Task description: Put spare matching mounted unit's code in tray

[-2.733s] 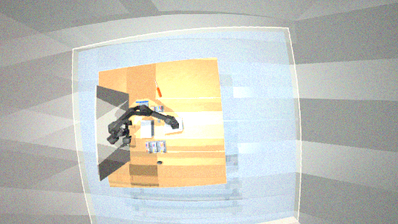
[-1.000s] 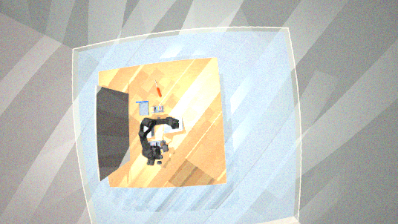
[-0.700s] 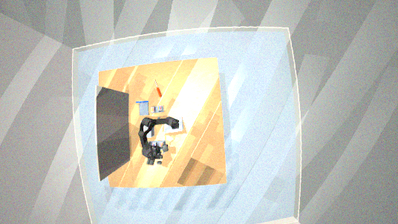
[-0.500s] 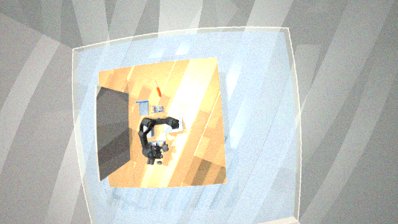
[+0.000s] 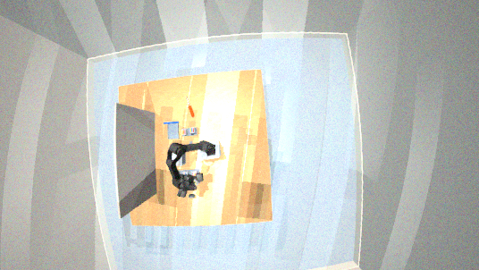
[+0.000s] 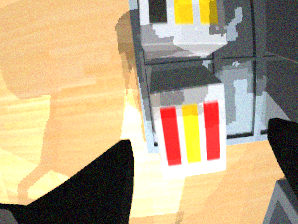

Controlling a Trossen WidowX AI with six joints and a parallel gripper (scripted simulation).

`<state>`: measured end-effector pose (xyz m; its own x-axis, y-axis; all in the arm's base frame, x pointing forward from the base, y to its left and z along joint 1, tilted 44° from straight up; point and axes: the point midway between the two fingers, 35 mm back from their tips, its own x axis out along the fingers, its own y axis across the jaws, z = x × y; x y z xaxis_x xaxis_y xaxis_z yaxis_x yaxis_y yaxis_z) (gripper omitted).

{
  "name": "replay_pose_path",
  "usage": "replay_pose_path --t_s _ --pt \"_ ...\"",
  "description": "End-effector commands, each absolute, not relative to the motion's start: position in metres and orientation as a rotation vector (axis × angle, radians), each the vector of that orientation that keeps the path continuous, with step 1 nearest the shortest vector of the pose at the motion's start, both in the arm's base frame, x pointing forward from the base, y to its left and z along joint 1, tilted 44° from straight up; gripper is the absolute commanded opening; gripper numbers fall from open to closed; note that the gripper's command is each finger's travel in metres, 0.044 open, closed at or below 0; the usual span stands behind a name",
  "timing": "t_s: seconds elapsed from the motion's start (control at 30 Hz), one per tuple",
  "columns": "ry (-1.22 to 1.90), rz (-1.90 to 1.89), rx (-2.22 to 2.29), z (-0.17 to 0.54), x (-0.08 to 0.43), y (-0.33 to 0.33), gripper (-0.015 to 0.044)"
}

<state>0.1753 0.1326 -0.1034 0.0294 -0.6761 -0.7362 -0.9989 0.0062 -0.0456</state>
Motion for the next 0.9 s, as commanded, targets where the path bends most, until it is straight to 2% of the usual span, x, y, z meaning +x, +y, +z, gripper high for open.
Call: replay_pose_path --t_s 0.0,0.87 --pt "1.711 0.713 -1.737 -0.109 0.175 0.125 0.0300" --pt "1.712 0.710 -1.739 -0.137 0.174 0.096 0.0300"
